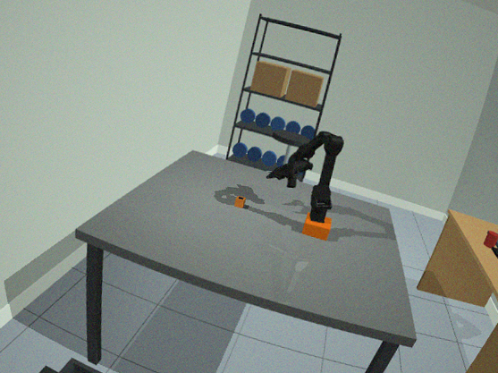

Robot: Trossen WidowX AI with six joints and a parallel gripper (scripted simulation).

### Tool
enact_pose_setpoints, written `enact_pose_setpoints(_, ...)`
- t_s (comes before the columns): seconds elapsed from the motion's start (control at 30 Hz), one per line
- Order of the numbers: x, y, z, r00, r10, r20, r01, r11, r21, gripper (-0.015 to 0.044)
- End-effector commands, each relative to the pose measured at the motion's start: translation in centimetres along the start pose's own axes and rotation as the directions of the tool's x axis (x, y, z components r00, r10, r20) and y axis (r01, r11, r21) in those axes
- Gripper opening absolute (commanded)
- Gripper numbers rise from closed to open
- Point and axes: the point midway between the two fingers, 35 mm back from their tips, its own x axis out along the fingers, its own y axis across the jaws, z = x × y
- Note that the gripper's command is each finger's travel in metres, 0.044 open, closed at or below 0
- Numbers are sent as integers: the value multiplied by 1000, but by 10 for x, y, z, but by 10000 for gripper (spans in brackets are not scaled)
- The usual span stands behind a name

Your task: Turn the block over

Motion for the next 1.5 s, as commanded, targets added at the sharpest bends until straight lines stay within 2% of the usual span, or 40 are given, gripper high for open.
enact_pose_setpoints(0.0, 1, 1, 1, 1000, 2, 18, -2, 1000, -14, 426)
enact_pose_setpoints(0.07, 12, 4, 5, 992, 10, 128, 10, 988, -153, 440)
enact_pose_setpoints(0.17, 33, 6, 6, 952, 12, 307, 144, 866, -479, 440)
enact_pose_setpoints(0.27, 52, 7, 5, 883, 38, 467, 347, 617, -706, 440)
enact_pose_setpoints(0.33, 65, 7, 3, 826, 69, 559, 492, 396, -776, 440)
enact_pose_setpoints(0.4, 78, 7, 0, 763, 111, 637, 621, 147, -769, 440)
enact_pose_setpoints(0.5, 98, 4, -6, 660, 193, 726, 749, -232, -620, 440)
enact_pose_setpoints(0.6, 118, -2, -15, 558, 294, 776, 759, -560, -334, 440)
enact_pose_setpoints(0.67, 128, -6, -19, 512, 346, 786, 716, -677, -169, 440)
enact_pose_setpoints(0.77, 138, -12, -24, 459, 412, 787, 625, -779, 43, 440)
enact_pose_setpoints(0.87, 146, -17, -28, 422, 463, 779, 529, -824, 203, 440)
enact_pose_setpoints(1.33, 147, -17, -29, 421, 466, 779, 524, -825, 210, 440)
enact_pose_setpoints(1.47, 161, -2, -4, 421, 466, 779, 524, -825, 210, 440)
